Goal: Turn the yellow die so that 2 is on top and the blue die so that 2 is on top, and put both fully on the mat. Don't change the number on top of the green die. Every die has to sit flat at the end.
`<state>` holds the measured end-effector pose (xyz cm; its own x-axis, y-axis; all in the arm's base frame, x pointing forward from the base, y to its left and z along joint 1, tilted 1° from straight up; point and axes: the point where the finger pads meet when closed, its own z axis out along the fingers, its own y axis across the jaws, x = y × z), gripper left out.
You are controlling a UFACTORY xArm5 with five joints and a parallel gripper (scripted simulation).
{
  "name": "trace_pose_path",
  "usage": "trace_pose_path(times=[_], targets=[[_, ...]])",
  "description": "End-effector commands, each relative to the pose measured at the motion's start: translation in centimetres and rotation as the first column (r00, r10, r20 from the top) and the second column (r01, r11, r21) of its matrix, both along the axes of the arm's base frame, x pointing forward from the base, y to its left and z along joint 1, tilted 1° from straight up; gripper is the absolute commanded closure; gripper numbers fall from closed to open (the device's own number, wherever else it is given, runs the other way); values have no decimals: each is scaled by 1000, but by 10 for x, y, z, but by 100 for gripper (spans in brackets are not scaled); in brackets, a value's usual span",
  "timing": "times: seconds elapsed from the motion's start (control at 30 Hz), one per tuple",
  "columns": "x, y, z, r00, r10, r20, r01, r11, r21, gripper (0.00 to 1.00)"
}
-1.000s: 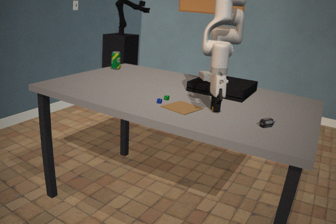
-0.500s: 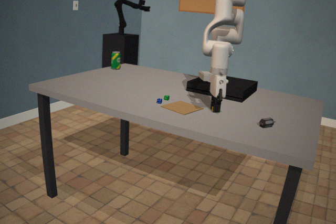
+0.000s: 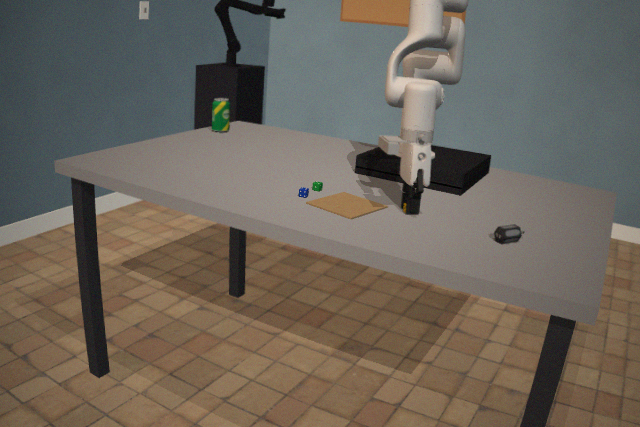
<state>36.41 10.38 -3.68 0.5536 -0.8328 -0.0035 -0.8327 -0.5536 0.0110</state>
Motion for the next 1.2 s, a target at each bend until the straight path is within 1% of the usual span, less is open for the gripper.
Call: trace_pose_path(times=[0.0,0.13,0.17,1.17], targets=[[1,0,1,1000,0,3,0,1000,1,64],[1,0,1,1000,0,3,0,1000,1,64],[1,0,1,1000,0,3,0,1000,1,85],[1,0,1,1000,0,3,0,1000,1,85]])
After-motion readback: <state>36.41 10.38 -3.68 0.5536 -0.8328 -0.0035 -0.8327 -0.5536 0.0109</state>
